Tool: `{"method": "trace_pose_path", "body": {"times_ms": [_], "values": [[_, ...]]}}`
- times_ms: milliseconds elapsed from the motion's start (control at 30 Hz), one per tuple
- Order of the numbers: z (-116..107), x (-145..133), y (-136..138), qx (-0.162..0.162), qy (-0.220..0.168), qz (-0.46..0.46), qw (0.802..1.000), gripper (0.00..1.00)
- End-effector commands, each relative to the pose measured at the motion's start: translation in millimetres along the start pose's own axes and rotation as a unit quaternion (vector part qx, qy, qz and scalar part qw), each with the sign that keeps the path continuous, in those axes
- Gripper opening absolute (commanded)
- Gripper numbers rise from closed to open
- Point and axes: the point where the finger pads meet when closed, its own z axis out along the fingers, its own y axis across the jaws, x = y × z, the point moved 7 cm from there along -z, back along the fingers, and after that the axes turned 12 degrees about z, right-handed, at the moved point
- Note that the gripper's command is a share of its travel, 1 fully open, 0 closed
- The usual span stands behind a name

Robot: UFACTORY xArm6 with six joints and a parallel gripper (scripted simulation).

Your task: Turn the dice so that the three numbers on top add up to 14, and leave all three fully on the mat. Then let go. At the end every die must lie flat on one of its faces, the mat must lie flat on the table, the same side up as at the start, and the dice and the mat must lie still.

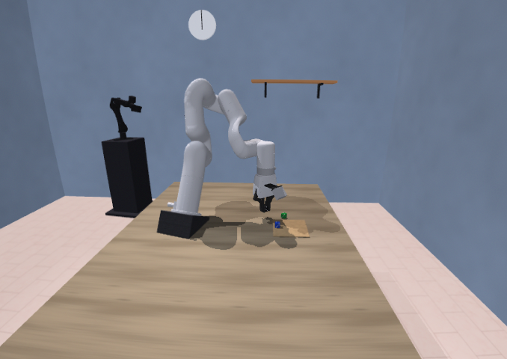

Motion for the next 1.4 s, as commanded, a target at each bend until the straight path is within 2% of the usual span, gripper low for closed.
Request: {"method": "trace_pose_path", "body": {"times_ms": [0,67,267,733,933,1200,1367], "values": [[-43.0,-1.1,-0.6,-0.001,-0.001,0.000,1.000,0.15],[-43.0,-1.1,-0.6,-0.001,-0.001,0.000,1.000,0.15],[-70.3,-1.0,-0.7,-0.001,-0.001,0.000,1.000,0.15],[-72.4,0.7,-1.9,-0.001,-0.001,-0.007,1.000,0.15],[-77.2,26.6,-17.7,-0.001,-0.001,-0.106,0.994,0.15],[-79.2,46.8,-27.7,-0.001,-0.001,-0.175,0.985,0.15],[-80.0,70.4,-37.1,-0.001,-0.001,-0.251,0.968,0.15]]}}
